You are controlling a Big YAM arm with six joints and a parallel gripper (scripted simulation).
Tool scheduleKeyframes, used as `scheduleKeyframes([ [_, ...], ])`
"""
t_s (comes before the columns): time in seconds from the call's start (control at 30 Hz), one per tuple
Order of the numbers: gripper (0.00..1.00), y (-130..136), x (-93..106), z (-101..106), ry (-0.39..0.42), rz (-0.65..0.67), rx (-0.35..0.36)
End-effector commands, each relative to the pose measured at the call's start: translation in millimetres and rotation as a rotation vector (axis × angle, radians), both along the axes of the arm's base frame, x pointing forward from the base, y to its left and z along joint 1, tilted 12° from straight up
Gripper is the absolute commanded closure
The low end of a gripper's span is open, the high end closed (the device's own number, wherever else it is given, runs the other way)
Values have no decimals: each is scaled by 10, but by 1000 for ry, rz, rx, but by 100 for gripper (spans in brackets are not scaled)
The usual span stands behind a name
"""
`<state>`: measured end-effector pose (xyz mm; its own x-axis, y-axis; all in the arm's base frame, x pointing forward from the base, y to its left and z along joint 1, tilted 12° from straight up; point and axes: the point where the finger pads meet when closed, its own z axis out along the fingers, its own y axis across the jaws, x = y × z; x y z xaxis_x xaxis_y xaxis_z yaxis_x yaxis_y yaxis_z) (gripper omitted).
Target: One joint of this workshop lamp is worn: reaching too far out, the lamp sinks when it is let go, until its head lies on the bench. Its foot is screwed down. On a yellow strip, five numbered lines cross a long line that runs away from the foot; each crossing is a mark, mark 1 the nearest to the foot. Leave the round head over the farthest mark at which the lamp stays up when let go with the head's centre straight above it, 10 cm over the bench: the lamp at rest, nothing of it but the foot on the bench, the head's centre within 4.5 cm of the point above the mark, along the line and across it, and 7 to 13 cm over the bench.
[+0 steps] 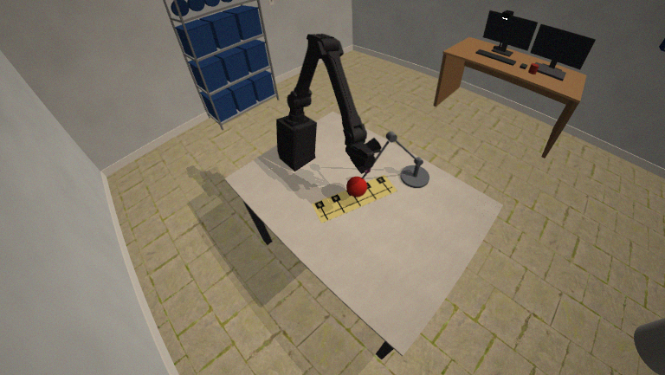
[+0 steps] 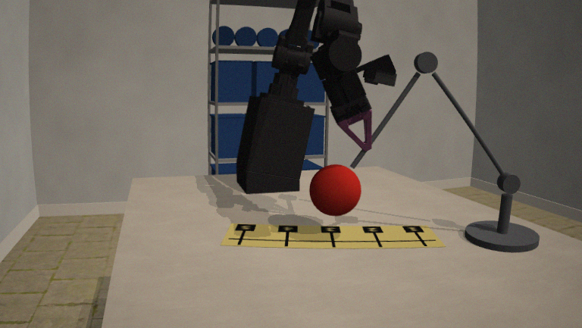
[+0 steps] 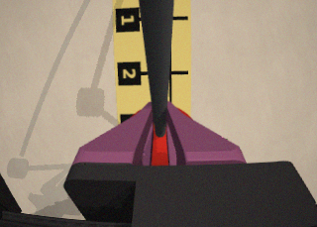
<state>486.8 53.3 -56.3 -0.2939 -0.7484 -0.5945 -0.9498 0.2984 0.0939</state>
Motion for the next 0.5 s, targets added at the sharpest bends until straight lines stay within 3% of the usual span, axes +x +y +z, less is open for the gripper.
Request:
scheduleKeyframes([
  [0.0, 100, -10, 29, 38, -9, -2, 0],
  [0.47, 100, -215, -19, -61, -21, -10, 0],
])
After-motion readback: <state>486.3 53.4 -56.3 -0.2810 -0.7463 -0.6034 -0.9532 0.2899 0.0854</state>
